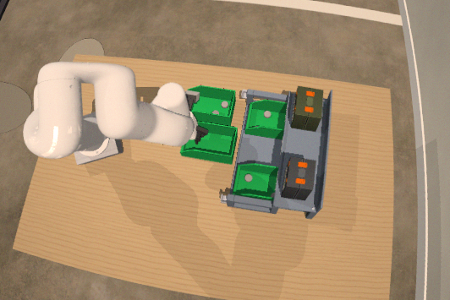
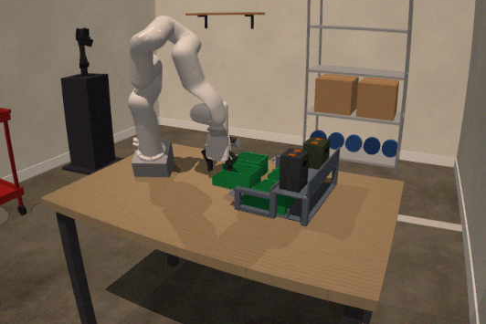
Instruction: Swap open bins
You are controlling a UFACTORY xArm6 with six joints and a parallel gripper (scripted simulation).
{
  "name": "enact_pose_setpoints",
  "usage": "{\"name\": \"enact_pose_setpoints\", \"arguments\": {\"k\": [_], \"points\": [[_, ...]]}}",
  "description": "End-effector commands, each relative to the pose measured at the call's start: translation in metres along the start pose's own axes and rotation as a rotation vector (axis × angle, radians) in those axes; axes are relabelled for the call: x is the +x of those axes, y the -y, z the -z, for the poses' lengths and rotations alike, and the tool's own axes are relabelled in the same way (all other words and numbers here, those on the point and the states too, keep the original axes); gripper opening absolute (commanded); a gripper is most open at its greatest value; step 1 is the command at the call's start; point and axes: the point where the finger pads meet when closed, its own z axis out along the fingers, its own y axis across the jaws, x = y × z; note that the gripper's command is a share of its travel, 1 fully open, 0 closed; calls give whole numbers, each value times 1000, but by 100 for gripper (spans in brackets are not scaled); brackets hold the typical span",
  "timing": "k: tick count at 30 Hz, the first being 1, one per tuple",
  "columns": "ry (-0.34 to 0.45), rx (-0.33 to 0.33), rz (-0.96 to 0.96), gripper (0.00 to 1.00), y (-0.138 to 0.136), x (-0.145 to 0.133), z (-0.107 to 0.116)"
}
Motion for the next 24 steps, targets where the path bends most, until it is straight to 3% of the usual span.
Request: {"name": "enact_pose_setpoints", "arguments": {"k": [1, 24], "points": [[-1, -2, 0, 95, -1, 0, 4], [-1, -2, 0, 95, -1, 0, 47]]}}
